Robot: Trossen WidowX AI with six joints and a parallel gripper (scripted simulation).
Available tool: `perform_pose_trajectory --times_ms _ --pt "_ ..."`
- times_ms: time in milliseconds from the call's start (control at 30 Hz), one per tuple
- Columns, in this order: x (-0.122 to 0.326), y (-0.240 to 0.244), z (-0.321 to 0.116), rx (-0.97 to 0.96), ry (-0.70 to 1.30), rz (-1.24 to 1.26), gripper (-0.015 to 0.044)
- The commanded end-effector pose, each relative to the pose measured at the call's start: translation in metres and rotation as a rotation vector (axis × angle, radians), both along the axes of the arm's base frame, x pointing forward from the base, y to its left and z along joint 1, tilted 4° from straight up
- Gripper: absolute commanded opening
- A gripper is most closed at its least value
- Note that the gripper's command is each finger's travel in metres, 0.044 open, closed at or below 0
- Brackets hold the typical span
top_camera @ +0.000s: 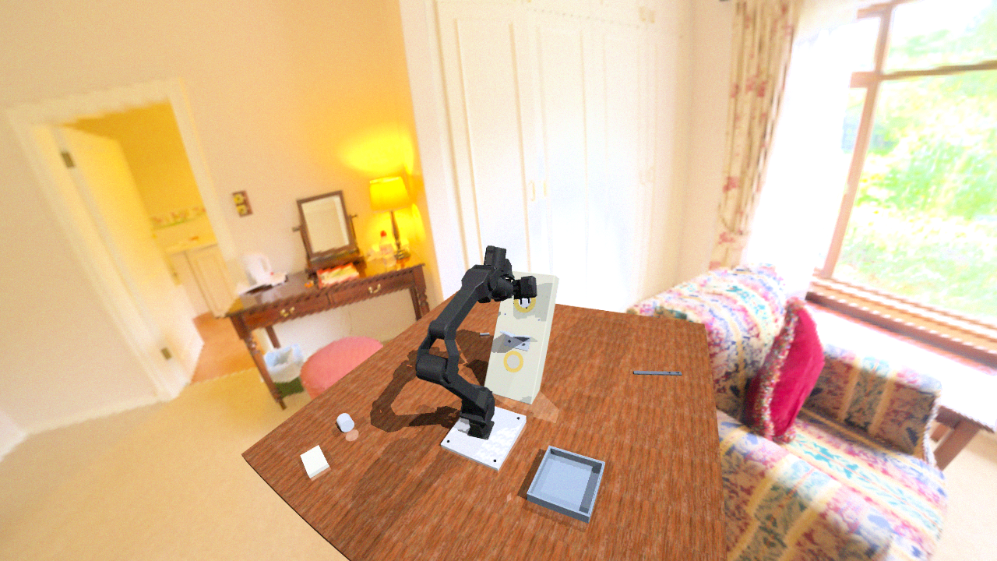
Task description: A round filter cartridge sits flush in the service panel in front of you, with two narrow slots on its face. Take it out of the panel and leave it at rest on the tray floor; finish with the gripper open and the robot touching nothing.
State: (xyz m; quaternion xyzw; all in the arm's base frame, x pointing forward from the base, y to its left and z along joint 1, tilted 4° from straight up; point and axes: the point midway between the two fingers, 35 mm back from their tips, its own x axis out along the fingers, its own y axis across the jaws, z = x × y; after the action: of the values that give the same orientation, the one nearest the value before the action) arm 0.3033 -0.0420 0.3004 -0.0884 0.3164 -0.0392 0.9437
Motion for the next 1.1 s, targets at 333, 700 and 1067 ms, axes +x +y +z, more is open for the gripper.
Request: perform_pose_trajectory --times_ms 333,700,1067 --pt "-0.008 -0.008 -0.011 -0.027 0.041 0.002 0.0107" --pt "0.006 -0.011 -0.021 -0.027 0.039 0.002 0.0107" --pt "0.019 -0.013 -0.032 -0.027 0.038 0.002 0.0107"
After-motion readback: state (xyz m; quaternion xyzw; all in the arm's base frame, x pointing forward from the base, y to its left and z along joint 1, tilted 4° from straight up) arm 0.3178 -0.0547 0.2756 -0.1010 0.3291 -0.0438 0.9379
